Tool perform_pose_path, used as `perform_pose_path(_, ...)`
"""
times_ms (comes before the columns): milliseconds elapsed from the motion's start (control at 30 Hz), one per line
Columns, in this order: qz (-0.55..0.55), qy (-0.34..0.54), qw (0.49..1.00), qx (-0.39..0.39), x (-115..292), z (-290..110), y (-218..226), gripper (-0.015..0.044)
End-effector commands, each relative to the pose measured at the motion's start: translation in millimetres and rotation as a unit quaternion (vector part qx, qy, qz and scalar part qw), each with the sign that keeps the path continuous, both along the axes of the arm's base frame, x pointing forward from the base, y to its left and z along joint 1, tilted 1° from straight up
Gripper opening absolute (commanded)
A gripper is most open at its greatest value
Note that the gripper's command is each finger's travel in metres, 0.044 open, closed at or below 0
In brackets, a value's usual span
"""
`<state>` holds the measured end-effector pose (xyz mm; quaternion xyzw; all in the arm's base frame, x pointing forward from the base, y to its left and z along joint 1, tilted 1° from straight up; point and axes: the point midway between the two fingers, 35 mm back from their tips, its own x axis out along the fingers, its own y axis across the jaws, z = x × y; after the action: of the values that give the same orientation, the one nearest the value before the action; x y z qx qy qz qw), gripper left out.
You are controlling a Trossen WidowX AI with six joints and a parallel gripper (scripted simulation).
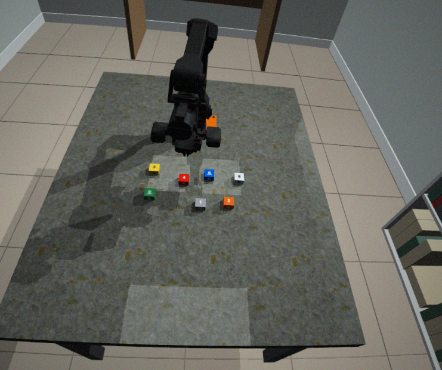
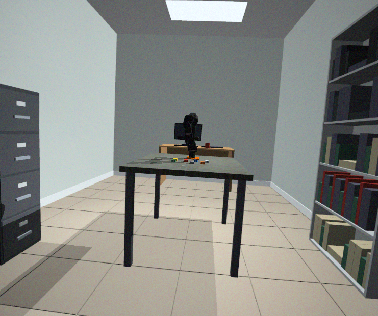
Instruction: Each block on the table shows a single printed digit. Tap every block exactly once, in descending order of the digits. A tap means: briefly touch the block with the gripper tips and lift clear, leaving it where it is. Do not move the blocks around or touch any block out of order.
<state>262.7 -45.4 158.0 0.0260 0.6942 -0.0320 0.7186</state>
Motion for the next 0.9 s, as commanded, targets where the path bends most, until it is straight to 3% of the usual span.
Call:
perform_pose_path(0, 0.009, -0.003, 1.000, 0.000, 3, -7, -3, 0.0020)
perform_pose_path(200, 0.009, -0.003, 1.000, 0.000, 5, -77, -3, 0.0020)
perform_pose_path(867, 0.009, -0.003, 1.000, 0.000, 6, -101, -4, 0.0020)
